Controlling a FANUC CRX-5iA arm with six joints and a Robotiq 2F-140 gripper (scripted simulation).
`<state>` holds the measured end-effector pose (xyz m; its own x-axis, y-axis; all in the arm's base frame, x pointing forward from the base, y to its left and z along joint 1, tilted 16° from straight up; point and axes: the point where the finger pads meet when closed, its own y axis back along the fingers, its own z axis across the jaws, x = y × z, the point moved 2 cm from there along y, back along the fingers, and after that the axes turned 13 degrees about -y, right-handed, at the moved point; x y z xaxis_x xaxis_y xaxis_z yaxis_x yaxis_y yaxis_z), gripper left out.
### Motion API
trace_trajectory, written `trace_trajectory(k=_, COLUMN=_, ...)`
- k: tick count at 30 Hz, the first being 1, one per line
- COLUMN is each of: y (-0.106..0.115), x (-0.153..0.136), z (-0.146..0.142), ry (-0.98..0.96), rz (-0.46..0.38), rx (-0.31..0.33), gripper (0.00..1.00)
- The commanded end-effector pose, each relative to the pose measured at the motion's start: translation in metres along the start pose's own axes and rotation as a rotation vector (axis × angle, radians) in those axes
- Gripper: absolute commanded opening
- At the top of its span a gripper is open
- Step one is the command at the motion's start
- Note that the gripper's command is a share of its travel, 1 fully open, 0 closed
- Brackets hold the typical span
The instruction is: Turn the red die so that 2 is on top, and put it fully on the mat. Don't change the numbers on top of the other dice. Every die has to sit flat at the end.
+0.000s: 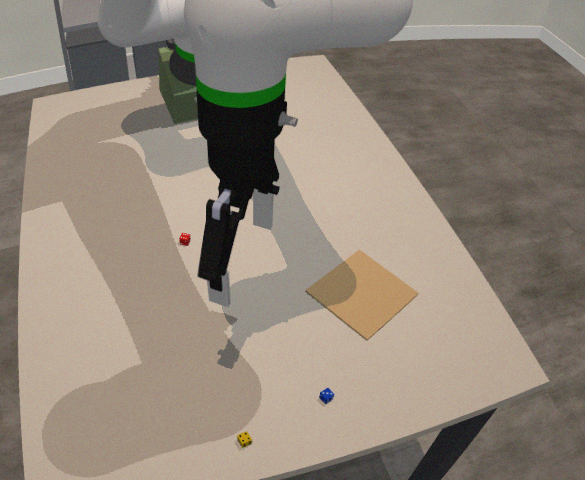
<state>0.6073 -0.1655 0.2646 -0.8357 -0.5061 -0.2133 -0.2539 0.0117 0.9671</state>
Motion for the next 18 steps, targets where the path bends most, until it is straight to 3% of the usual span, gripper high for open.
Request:
trace_trajectory(k=1, y=0.0, x=0.045, z=0.017, ry=0.031, rz=-0.016, rx=0.016, gripper=1.0)
trace_trajectory(k=2, y=-0.003, x=0.069, z=0.028, ry=0.047, rz=-0.016, rx=0.016, gripper=1.0)
trace_trajectory(k=4, y=-0.003, x=0.069, z=0.028, ry=0.047, rz=-0.016, rx=0.016, gripper=1.0)
trace_trajectory(k=5, y=-0.007, x=0.093, z=0.039, ry=0.062, rz=-0.016, rx=0.016, gripper=1.0)
trace_trajectory(k=8, y=-0.007, x=0.093, z=0.039, ry=0.062, rz=-0.016, rx=0.016, gripper=1.0)
trace_trajectory(k=10, y=-0.016, x=0.135, z=0.06, ry=0.087, rz=-0.015, rx=0.017, gripper=1.0)
trace_trajectory(k=12, y=-0.016, x=0.135, z=0.06, ry=0.087, rz=-0.015, rx=0.017, gripper=1.0)
trace_trajectory(k=18, y=-0.033, x=0.191, z=0.09, ry=0.12, rz=-0.015, rx=0.018, gripper=1.0)
